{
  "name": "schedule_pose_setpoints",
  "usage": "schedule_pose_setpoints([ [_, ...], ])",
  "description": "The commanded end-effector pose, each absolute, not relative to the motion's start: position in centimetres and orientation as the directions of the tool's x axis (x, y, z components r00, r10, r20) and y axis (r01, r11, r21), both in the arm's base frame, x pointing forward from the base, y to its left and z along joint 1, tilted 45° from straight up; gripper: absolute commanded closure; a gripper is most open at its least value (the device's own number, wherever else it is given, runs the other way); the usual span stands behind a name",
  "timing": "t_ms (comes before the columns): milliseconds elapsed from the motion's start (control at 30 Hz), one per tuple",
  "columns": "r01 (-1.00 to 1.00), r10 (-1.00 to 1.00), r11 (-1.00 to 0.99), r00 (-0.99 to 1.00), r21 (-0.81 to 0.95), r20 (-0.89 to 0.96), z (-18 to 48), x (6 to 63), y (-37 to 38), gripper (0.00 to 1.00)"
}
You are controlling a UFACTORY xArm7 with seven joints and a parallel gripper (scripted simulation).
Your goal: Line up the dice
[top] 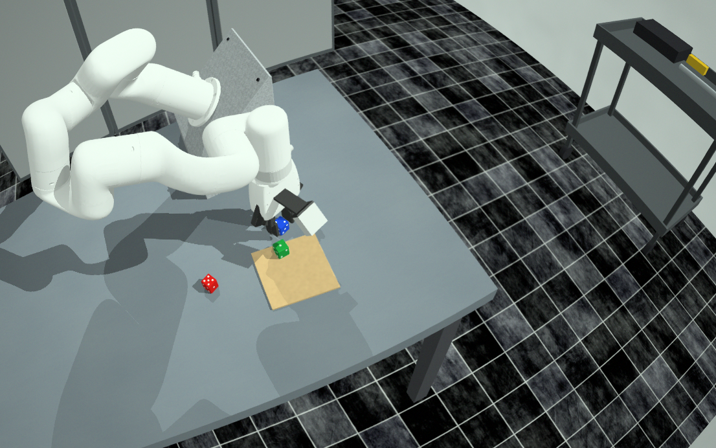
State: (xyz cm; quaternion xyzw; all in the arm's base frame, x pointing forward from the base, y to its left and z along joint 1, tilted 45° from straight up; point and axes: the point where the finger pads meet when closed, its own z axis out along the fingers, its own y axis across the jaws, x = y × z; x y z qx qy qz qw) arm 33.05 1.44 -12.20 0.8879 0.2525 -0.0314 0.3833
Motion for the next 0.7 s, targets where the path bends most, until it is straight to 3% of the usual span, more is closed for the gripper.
schedule_pose_setpoints([
  [0, 0.473, 0.428, -0.579, 0.870, 0.664, -0.246, -12.57, 33.21, 1.25, 0.58],
  [667, 0.473, 0.428, -0.579, 0.870, 0.664, -0.246, -12.91, 33.28, 0.92, 0.58],
])
